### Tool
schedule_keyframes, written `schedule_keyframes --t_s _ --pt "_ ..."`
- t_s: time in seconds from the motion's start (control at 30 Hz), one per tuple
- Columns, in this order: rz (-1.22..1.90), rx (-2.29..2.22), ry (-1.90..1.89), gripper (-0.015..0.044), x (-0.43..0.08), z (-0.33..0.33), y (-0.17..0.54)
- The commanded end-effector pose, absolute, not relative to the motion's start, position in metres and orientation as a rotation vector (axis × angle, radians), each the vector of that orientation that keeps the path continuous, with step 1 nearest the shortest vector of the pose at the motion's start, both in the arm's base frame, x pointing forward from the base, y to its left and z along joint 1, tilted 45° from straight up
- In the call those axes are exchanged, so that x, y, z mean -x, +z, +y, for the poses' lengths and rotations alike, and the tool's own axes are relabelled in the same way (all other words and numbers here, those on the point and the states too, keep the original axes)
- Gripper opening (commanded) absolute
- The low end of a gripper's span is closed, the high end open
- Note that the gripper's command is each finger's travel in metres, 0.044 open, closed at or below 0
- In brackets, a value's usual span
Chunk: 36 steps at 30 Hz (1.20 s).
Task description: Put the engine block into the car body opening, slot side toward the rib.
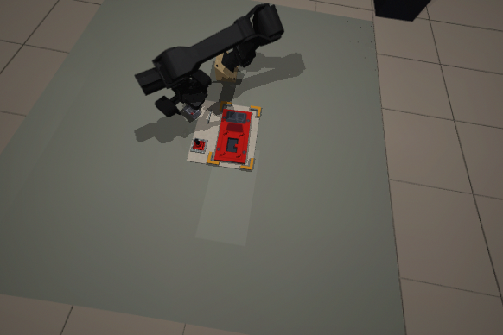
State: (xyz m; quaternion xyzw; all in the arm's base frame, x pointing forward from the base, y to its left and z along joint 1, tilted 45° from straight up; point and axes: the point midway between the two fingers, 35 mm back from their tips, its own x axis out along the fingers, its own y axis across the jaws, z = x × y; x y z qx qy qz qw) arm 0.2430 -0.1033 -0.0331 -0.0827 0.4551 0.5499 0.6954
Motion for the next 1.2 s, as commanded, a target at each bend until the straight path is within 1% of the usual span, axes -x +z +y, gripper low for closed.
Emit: schedule_keyframes --t_s 0.0,0.83,1.17 --pt "1.016 0.172 1.231 0.044 -0.242 -0.095 -0.04" --pt "1.015 0.171 1.231 0.044 -0.242 -0.071 -0.064" --pt "1.015 0.171 1.231 0.0177 -0.242 -0.071 -0.064"
